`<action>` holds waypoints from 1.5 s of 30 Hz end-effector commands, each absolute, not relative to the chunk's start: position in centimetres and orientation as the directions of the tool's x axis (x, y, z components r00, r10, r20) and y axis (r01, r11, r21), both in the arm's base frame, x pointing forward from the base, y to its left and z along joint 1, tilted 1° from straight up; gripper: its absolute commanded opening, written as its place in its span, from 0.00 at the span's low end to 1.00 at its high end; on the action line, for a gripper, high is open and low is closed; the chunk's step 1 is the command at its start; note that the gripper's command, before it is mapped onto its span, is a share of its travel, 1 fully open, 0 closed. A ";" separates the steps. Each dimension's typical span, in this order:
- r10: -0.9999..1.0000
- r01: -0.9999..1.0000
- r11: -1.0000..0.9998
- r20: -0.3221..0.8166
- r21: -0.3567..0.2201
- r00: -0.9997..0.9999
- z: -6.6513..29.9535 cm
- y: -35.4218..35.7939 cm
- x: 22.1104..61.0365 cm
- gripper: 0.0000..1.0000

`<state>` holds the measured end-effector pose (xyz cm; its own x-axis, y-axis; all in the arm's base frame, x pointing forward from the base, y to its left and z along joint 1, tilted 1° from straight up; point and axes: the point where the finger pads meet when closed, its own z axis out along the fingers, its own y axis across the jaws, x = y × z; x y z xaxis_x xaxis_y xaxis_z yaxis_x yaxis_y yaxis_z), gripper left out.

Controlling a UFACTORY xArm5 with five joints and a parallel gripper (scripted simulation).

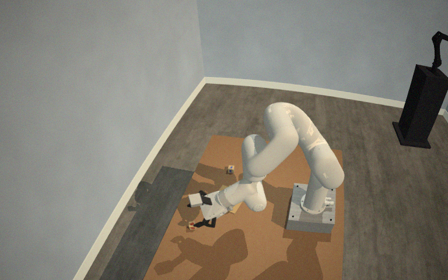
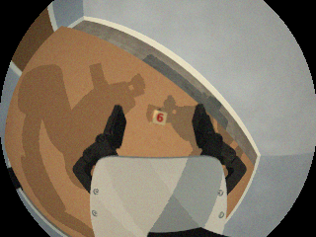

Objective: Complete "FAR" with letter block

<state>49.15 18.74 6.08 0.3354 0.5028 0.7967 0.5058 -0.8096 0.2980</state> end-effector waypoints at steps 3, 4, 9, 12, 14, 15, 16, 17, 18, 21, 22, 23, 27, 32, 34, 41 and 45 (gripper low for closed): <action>0.498 0.501 -0.814 0.797 0.294 0.341 6.2 18.5 49.3 1.00; 0.489 0.493 -0.823 0.795 0.284 0.358 6.2 18.1 49.4 1.00; 0.391 0.399 -0.896 0.769 0.194 0.506 6.0 13.7 50.2 1.00; 0.334 0.343 -0.927 0.750 0.152 0.571 6.0 11.5 50.4 1.00; 0.294 0.304 -0.944 0.736 0.126 0.610 6.0 10.1 50.4 1.00; 0.273 0.283 -0.953 0.728 0.113 0.629 6.0 9.4 50.4 1.00; 0.251 0.262 -0.960 0.720 0.100 0.647 5.9 8.7 50.3 1.00; 0.230 0.240 -0.967 0.712 0.088 0.664 5.9 8.0 50.2 1.00; 0.208 0.218 -0.973 0.703 0.076 0.680 5.9 7.3 50.2 1.00; 0.142 0.153 -0.987 0.677 0.044 0.722 5.9 5.3 49.8 1.00; 0.129 0.140 -0.989 0.671 0.038 0.730 5.9 4.9 49.7 1.00; 0.116 0.127 -0.991 0.666 0.032 0.737 5.9 4.6 49.6 1.00; 0.022 0.033 -0.999 0.625 -0.006 0.780 5.9 2.0 48.9 1.00; -0.105 -0.094 -0.994 0.567 -0.048 0.817 5.9 -1.2 47.6 1.00; -0.156 -0.146 -0.987 0.542 -0.062 0.826 5.9 -2.4 46.9 1.00; -0.303 -0.294 -0.951 0.469 -0.094 0.830 6.0 -5.6 44.8 1.00; -0.329 -0.320 -0.942 0.455 -0.098 0.827 6.0 -6.2 44.4 1.00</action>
<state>44.71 -5.54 5.80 0.8280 -0.3017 0.4726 -0.2923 -0.9516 -0.0952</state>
